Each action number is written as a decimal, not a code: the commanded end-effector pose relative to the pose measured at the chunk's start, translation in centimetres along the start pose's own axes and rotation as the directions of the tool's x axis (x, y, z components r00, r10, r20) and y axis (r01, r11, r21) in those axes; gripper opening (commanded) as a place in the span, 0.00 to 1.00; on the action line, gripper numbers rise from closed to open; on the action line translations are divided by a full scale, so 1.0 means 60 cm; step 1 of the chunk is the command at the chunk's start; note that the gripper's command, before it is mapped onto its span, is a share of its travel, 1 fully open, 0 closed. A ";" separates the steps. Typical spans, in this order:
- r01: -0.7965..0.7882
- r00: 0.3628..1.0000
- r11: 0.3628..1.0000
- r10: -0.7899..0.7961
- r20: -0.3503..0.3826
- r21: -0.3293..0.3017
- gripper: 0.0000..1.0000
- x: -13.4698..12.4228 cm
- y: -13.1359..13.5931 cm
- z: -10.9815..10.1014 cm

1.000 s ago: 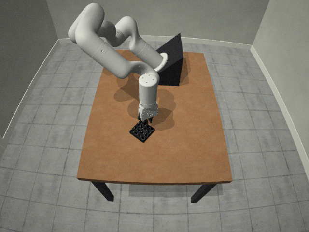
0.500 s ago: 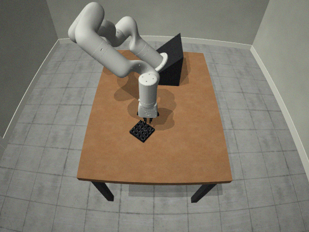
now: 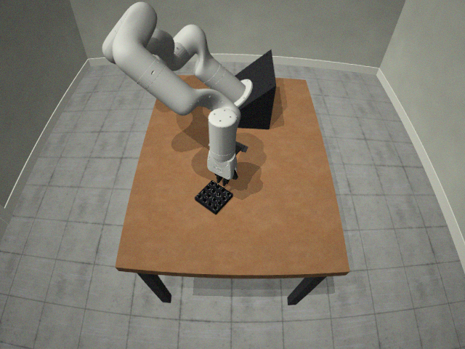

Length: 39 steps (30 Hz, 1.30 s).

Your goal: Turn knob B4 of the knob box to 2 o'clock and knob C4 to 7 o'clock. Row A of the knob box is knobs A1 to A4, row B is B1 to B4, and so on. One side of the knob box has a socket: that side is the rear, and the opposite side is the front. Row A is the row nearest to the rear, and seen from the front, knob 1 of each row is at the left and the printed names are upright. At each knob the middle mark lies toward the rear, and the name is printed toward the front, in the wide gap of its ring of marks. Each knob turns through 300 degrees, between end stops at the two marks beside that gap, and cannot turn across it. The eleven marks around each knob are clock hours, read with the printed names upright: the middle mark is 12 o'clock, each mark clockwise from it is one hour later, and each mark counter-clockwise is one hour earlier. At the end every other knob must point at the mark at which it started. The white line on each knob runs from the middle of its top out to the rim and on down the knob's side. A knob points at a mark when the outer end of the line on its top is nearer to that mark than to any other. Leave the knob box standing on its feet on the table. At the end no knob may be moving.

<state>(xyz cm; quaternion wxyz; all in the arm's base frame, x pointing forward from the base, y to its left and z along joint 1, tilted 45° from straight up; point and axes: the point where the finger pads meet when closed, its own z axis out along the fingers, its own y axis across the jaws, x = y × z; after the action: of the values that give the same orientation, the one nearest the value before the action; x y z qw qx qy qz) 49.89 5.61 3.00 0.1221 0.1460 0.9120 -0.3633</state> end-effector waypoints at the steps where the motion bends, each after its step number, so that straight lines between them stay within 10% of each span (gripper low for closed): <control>1: -0.125 0.992 0.992 0.125 0.012 -0.004 0.19 -0.001 0.001 -0.004; 39: -0.146 0.989 0.989 0.146 0.012 -0.004 0.19 -0.001 0.001 -0.004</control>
<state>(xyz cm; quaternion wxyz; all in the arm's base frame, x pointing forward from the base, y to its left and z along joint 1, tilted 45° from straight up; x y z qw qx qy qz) 49.87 5.73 3.12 0.1537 0.2100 0.8987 -0.3531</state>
